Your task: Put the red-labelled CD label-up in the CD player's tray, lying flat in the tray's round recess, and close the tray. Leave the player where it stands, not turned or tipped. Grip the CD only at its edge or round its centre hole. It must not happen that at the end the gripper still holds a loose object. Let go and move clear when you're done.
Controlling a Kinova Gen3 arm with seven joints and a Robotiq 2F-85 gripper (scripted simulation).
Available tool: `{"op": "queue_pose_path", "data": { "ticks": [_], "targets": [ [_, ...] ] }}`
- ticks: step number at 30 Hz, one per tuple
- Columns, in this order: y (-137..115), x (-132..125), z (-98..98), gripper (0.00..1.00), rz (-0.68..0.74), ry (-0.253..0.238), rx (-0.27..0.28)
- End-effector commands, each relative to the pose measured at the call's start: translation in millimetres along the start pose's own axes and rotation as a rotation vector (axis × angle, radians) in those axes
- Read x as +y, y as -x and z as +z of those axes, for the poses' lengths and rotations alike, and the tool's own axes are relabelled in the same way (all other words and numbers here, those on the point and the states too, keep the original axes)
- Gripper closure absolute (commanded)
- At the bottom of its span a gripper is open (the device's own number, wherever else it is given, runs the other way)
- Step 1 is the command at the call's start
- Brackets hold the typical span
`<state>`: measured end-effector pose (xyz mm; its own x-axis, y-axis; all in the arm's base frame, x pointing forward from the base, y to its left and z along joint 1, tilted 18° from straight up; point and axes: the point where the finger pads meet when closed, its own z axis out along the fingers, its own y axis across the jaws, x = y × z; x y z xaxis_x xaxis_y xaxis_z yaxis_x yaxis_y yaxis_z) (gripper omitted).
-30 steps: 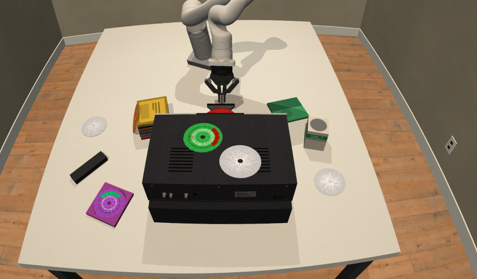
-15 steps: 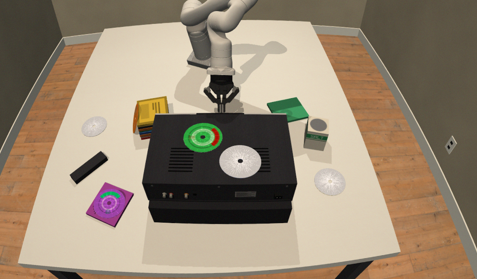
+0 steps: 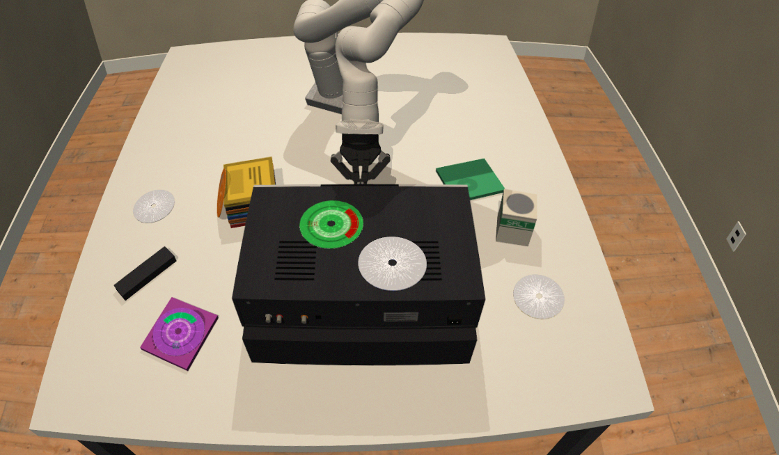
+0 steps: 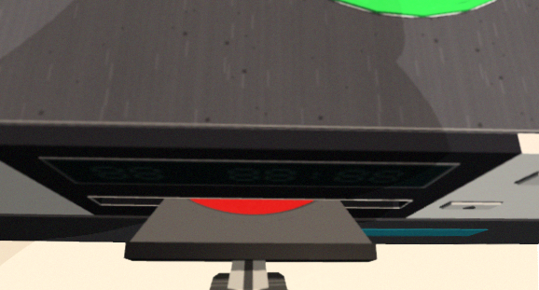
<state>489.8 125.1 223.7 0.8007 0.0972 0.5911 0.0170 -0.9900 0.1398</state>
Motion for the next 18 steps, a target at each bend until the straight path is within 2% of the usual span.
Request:
{"op": "queue_pose_path", "data": {
  "ticks": [1,18],
  "targets": [
    [-3.9,1.6,2.2,0.9,0.009,-0.003,-0.007],
    [-12.6,2.1,5.7,0.9,0.008,-0.003,-0.007]
  ]
}}
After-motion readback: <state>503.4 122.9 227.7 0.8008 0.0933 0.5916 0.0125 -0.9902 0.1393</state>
